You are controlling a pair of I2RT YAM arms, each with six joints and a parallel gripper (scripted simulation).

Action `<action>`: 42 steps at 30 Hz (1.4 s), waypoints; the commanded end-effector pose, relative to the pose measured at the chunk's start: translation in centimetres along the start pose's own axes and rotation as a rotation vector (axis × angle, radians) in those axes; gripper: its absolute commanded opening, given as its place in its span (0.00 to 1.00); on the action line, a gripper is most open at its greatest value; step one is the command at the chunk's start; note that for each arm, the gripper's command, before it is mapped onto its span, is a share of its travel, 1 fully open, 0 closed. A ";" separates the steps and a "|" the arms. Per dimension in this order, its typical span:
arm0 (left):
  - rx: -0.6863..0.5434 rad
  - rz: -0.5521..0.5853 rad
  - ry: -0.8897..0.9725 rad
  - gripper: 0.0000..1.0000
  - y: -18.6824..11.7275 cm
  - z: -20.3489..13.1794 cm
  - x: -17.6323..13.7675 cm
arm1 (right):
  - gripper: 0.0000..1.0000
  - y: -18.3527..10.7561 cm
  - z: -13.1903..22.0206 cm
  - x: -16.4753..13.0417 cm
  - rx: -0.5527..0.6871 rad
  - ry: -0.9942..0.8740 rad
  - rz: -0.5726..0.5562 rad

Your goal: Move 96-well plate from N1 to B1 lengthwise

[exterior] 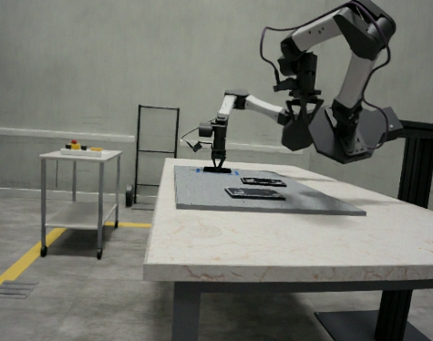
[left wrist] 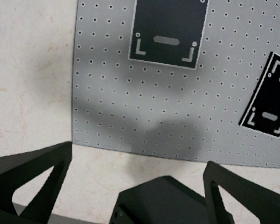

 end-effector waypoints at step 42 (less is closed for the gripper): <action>0.001 0.001 0.002 1.00 -0.1 0.0 -0.1 | 1.00 0.0 0.1 0.0 0.003 -0.004 -0.003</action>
Point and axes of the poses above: on each arm, the point where the finger pads meet when closed, its own y axis out along the fingers, its own z axis across the jaws, x = y × z, the point moved 1 cm from there along -y, back along the fingers, and after that the axes turned 4 degrees about y, right-handed, at the moved point
